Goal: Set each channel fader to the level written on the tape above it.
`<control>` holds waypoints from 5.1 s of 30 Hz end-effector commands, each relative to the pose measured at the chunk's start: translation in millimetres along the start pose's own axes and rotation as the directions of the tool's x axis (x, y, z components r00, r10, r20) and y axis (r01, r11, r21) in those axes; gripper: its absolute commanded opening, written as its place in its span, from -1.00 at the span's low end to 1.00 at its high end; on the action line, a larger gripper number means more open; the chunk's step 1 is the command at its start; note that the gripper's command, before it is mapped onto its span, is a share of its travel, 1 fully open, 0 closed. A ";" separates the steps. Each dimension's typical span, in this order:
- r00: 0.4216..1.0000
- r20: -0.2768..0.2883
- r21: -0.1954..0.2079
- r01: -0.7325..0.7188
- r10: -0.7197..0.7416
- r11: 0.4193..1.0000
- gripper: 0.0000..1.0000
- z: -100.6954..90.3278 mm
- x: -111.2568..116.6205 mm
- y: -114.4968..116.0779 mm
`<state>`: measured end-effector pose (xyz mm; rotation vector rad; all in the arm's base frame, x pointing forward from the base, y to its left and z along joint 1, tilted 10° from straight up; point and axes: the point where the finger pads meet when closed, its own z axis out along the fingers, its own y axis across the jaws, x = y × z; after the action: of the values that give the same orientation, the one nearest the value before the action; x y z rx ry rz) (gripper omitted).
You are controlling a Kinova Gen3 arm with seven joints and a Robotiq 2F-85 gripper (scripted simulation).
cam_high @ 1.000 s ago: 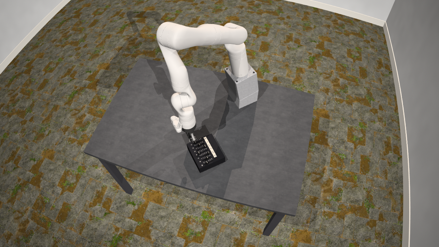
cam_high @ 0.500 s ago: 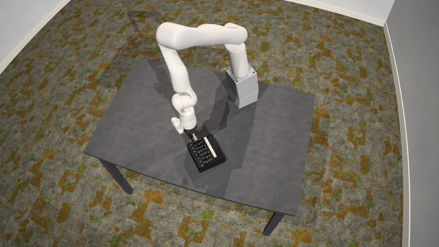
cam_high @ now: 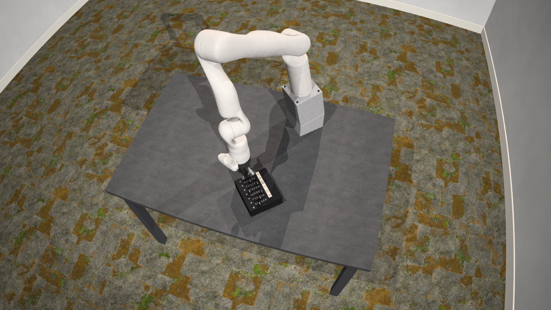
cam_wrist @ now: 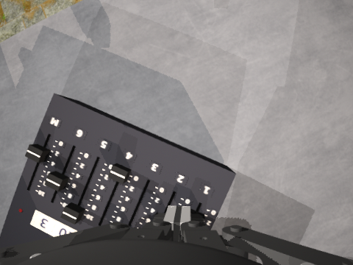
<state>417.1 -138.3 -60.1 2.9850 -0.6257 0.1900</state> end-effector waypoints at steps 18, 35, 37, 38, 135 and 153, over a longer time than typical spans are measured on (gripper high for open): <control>0.761 0.027 0.026 0.648 -0.648 0.761 -1.00 4.0 -12.1 -28.0; 0.104 0.009 0.041 0.994 -0.995 0.104 -1.00 5.6 -17.0 -56.0; 0.004 0.006 0.040 0.999 -1.000 0.005 -1.00 5.7 -17.0 -59.7; -0.045 0.005 0.039 0.998 -0.999 -0.044 -1.00 5.7 -17.0 -61.5; -0.921 0.023 -0.006 0.389 -0.389 -0.921 -1.00 2.9 -6.2 -106.5; -0.921 0.022 -0.005 0.388 -0.388 -0.921 -1.00 9.0 -5.7 -106.6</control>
<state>455.9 -40.2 -74.9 1.1765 2.7355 -0.0953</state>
